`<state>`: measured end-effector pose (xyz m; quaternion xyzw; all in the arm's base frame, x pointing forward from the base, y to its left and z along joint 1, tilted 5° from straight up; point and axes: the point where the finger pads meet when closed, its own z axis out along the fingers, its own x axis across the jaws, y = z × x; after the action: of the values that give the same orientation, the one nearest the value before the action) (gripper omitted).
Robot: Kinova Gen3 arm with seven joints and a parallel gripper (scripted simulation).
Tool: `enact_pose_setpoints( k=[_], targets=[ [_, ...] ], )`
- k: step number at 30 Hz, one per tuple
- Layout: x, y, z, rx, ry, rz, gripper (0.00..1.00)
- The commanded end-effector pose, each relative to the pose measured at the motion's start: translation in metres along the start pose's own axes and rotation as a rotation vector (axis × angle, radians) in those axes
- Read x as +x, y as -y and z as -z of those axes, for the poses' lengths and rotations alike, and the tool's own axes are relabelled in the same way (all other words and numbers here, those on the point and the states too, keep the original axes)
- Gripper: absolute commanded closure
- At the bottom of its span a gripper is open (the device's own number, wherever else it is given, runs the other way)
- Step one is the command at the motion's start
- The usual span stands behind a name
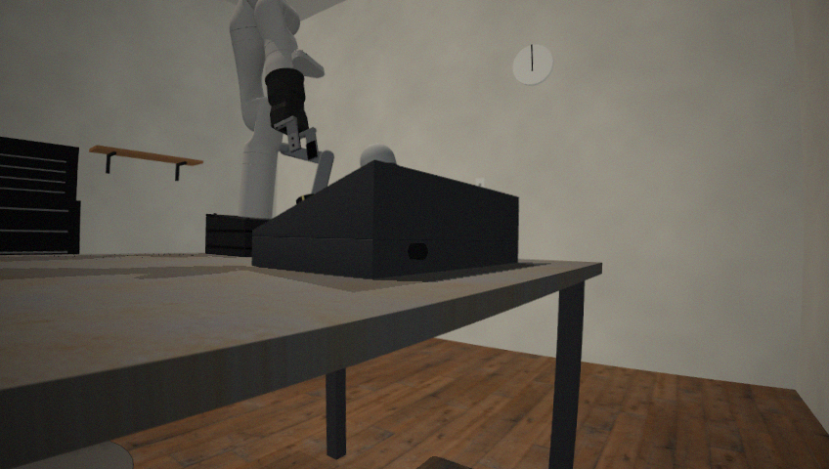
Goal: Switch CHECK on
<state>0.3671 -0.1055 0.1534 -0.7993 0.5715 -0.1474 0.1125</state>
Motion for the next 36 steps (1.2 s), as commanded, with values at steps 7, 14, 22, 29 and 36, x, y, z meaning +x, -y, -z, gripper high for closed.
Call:
enact_pose_setpoints(
  k=[7,14,22,29,36],
  targets=[
    [0.000,0.000,0.000,0.001,-0.001,0.000,0.00],
    [0.000,0.000,0.000,0.001,-0.001,0.000,0.00],
    [0.000,0.000,0.002,0.001,-0.001,0.000,0.00],
    [0.000,0.000,0.006,0.001,-0.001,0.000,0.00],
    [0.001,0.000,0.016,0.001,-0.001,0.000,0.00]
  ],
)
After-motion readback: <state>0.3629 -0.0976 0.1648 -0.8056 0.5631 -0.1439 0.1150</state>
